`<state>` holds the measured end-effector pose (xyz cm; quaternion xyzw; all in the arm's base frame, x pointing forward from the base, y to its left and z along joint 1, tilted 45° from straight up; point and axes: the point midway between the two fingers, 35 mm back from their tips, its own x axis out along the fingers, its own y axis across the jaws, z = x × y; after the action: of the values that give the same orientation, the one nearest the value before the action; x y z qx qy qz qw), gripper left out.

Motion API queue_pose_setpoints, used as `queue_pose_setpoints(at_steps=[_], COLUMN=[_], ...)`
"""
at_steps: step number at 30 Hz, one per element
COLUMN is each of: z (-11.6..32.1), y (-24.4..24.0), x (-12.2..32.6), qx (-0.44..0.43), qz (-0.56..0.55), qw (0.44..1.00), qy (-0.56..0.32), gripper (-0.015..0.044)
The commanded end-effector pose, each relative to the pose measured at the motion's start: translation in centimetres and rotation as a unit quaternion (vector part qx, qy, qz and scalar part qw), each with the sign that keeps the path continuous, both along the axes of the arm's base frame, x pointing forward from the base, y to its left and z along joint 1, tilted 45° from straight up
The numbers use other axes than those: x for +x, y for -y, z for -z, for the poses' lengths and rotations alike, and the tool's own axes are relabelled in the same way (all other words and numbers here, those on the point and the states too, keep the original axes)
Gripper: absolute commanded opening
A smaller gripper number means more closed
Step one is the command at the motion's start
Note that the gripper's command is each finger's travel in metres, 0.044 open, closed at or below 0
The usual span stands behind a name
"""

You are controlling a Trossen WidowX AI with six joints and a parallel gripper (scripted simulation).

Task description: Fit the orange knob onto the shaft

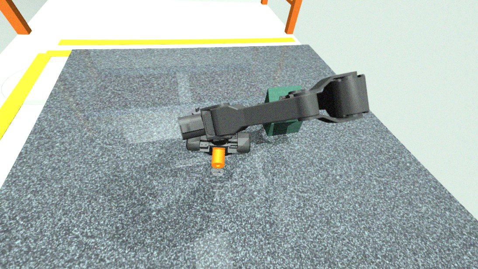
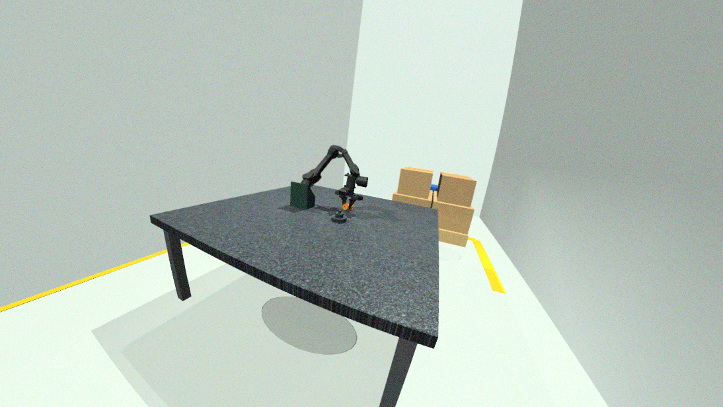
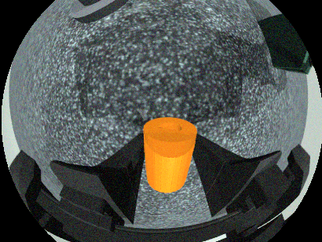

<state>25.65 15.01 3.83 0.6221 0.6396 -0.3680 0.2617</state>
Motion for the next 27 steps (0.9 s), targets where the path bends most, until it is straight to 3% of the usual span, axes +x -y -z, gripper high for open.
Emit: queue_pose_setpoints(at_steps=[1,27], z=[-0.5,-3.1], y=[-0.1,-1.3], x=[0.1,0.5], qx=[-0.032,-0.245], qz=[-0.004,-0.036], qw=[0.999,0.969], qy=[-0.001,-0.011], gripper=[0.0179,0.0179])
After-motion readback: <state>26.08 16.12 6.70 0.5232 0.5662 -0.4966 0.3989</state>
